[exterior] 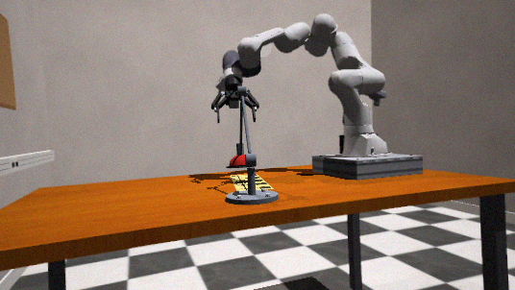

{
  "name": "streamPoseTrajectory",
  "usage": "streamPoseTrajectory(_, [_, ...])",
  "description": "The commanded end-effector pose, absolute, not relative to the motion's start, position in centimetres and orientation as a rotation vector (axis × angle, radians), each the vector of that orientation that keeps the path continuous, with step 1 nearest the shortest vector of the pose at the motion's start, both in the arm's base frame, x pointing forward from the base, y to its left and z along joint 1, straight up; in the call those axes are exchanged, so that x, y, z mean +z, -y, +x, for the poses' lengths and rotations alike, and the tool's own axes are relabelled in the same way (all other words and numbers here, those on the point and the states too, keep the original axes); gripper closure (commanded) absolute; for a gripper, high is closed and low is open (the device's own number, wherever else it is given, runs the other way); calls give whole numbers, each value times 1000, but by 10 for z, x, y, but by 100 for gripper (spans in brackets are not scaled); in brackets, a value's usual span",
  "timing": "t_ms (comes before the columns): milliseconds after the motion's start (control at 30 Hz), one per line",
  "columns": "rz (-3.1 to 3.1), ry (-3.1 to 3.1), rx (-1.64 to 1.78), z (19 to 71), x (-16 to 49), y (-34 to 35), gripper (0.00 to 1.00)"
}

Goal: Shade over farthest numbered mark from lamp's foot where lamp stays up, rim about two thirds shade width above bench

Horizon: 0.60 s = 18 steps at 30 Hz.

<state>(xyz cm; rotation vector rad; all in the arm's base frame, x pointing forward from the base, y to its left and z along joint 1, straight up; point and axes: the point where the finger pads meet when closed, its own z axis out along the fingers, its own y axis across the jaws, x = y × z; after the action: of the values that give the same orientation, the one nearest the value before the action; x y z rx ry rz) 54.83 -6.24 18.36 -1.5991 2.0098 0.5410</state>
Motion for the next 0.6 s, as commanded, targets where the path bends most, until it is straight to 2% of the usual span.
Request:
streamPoseTrajectory(0, [-1607, -2008, 556, 542, 195, 69, 0])
streamPoseTrajectory(567, [-1593, -2012, 531, 545, 212, 86, 0])
